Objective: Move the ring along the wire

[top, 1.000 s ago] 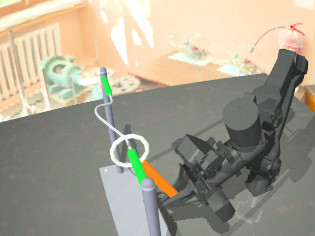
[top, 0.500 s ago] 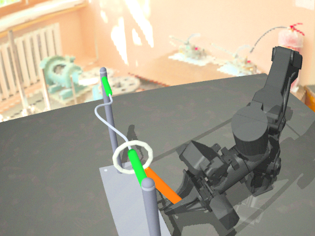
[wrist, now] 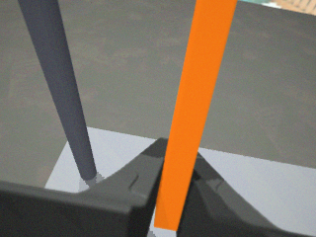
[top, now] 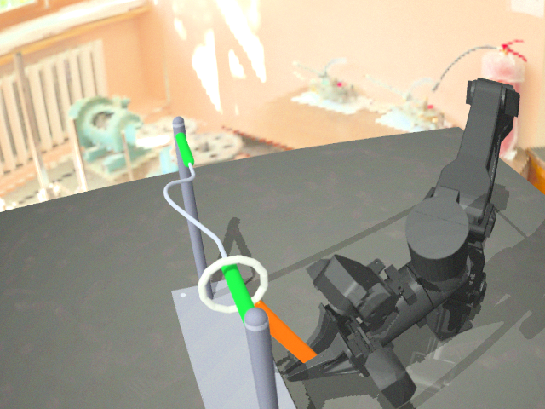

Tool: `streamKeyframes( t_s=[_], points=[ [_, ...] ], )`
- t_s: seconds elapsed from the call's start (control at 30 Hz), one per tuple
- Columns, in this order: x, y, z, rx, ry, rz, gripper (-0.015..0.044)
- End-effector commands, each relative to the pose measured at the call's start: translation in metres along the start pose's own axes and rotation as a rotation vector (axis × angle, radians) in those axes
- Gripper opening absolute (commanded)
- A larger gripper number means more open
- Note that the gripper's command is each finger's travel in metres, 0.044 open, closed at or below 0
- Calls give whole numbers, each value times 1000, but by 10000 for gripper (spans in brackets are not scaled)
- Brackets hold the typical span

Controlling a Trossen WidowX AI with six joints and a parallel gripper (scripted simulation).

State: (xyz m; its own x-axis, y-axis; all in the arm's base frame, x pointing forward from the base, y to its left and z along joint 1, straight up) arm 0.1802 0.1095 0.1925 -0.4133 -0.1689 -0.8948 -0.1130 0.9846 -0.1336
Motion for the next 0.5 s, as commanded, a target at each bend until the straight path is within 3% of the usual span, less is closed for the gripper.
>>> streamKeyframes(
  t_s=[0.0,0.47],
  points=[
    [5,1,3,3,0,4,-150],
    [7,1,4,3,0,4,-150]
  ],
)
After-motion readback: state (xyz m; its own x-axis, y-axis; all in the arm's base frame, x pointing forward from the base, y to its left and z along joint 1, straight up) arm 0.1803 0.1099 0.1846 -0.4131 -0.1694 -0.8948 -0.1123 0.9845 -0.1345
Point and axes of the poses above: the point midway between the two fingers, 35 mm back from their tips, its own z axis out along the fingers, its own y axis across the jaws, x = y × z, the point moved 8 cm from there along -z, back along the fingers, and after that the axes turned 9 degrees about -z, right-handed, at the moved point
